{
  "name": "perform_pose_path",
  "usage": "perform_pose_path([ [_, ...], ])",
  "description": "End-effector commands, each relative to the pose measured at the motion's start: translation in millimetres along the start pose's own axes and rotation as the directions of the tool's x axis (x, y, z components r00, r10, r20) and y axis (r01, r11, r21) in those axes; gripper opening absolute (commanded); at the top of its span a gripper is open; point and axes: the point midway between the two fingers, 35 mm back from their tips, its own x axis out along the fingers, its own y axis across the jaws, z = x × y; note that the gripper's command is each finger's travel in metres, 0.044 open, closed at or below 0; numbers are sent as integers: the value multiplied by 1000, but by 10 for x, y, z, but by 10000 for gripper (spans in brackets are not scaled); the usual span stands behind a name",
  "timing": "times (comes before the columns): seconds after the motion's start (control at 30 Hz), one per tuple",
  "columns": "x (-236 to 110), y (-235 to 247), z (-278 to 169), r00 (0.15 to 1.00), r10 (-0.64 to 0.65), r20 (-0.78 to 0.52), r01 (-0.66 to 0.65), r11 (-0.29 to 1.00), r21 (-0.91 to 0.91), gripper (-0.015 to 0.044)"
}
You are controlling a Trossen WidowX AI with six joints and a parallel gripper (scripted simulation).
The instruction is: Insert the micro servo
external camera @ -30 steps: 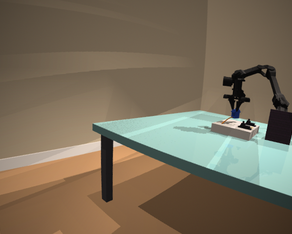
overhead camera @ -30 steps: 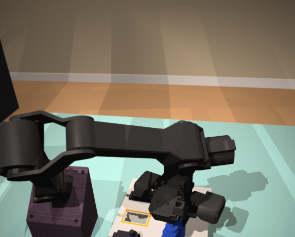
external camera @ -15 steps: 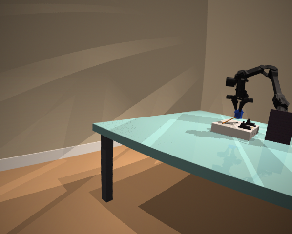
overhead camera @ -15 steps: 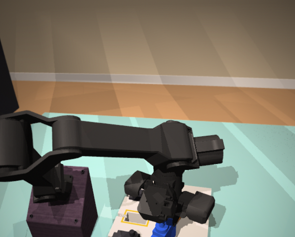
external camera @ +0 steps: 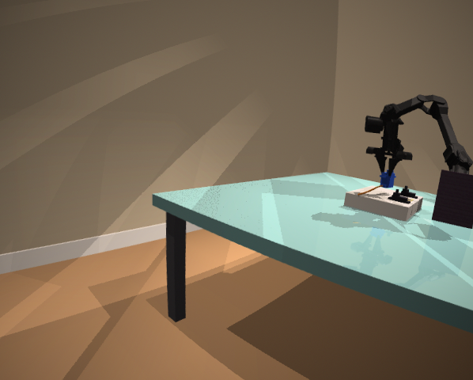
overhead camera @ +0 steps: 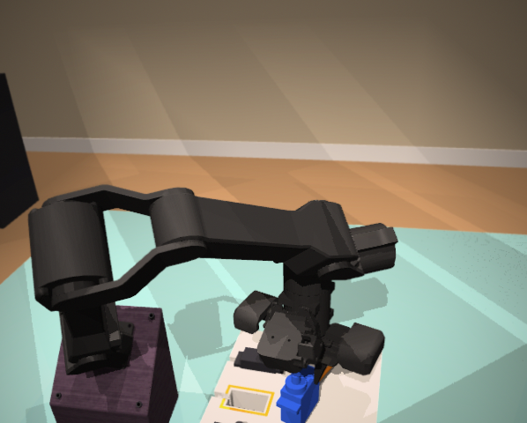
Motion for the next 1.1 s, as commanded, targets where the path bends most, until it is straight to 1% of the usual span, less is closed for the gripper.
perform_pose_path([
  [0.0, -44, 29, -81, 1000, 11, -15, -11, 1000, 14, 0],
  [0.1, -44, 29, -81, 1000, 11, -15, -11, 1000, 9, 0],
  [0.2, -44, 29, -81, 1000, 11, -15, -12, 999, -42, 0],
  [0.37, -44, 29, -81, 1000, 11, -15, -14, 979, -205, 0],
  [0.53, -44, 29, -82, 1000, 11, -15, -16, 929, -370, 0],
  [0.8, -44, 29, -82, 1000, 11, -15, -18, 793, -609, 0],
  [1.07, -45, 29, -82, 1000, 11, -15, -18, 597, -802, 0],
])
